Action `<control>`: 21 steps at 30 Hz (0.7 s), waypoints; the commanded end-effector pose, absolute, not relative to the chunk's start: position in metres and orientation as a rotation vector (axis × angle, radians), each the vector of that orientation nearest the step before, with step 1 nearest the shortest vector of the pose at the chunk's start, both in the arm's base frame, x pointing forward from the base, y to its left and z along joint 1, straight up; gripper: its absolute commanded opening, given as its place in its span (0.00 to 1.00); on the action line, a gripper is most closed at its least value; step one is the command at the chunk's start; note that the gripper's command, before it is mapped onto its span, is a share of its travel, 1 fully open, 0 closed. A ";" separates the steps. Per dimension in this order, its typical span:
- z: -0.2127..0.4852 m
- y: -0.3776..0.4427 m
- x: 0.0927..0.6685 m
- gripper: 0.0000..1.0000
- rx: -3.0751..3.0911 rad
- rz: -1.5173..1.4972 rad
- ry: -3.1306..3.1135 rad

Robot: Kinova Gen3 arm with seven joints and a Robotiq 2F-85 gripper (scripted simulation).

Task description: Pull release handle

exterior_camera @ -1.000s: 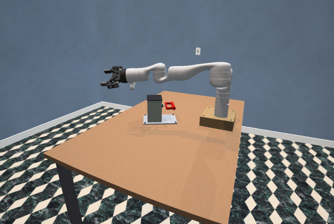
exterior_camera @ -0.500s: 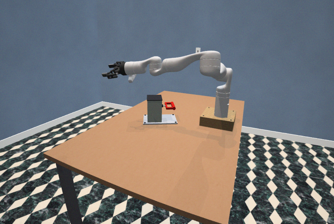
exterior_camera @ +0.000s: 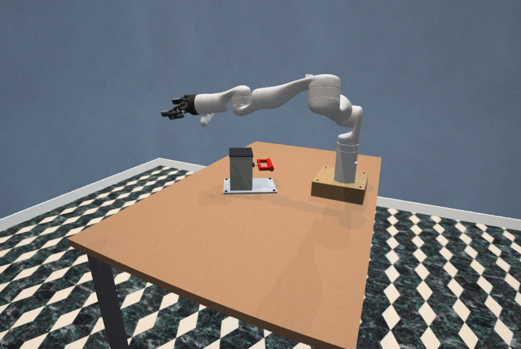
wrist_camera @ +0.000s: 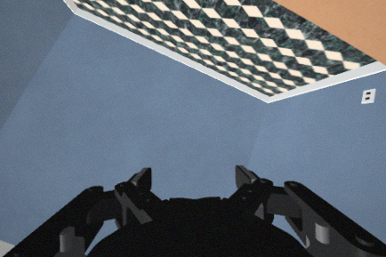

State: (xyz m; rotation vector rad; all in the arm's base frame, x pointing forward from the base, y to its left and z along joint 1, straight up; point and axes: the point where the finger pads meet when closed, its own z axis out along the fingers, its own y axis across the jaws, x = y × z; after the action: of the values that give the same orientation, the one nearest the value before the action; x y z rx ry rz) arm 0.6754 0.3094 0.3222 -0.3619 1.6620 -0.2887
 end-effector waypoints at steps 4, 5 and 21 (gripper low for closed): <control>0.326 0.304 0.678 1.00 -0.349 -0.287 1.663; 0.326 0.304 0.678 1.00 -0.349 -0.287 1.663; 0.331 0.273 0.686 1.00 -0.258 -0.283 1.690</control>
State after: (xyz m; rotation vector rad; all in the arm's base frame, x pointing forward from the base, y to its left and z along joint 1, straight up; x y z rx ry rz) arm 0.6856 0.2743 0.3284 -0.2626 1.6912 -0.2850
